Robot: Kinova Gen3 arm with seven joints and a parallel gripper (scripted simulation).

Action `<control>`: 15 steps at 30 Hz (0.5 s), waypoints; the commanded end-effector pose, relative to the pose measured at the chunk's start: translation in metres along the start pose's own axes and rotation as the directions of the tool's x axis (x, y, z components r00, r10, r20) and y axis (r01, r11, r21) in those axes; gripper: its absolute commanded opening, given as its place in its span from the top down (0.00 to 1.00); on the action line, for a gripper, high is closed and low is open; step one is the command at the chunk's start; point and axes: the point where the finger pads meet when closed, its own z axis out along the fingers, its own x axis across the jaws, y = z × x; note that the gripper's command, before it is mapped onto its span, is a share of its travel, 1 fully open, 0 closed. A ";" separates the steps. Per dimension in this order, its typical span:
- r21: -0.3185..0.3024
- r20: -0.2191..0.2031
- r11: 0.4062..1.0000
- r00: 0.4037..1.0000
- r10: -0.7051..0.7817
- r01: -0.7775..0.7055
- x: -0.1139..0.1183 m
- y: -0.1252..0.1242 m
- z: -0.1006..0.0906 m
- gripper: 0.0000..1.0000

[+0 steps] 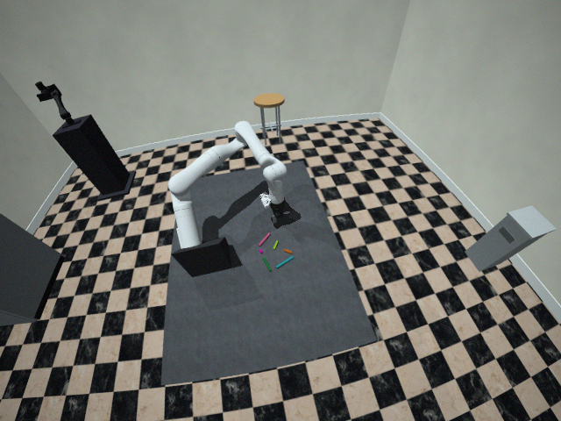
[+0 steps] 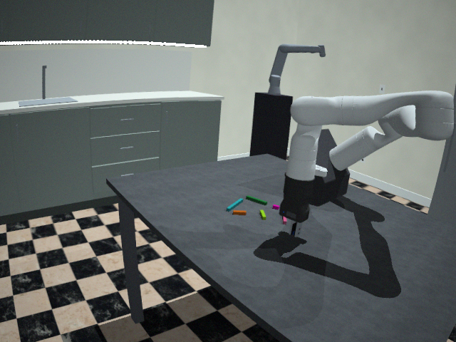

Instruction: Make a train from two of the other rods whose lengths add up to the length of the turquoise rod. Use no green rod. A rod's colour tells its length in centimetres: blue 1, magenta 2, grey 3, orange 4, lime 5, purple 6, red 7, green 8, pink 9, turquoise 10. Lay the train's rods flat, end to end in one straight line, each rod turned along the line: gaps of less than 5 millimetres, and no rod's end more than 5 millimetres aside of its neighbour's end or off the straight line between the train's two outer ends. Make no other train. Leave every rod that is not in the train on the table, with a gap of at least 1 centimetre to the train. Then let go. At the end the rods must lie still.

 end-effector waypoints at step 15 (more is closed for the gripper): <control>0.001 0.000 1.000 1.000 0.000 0.000 0.000 0.000 0.007 0.76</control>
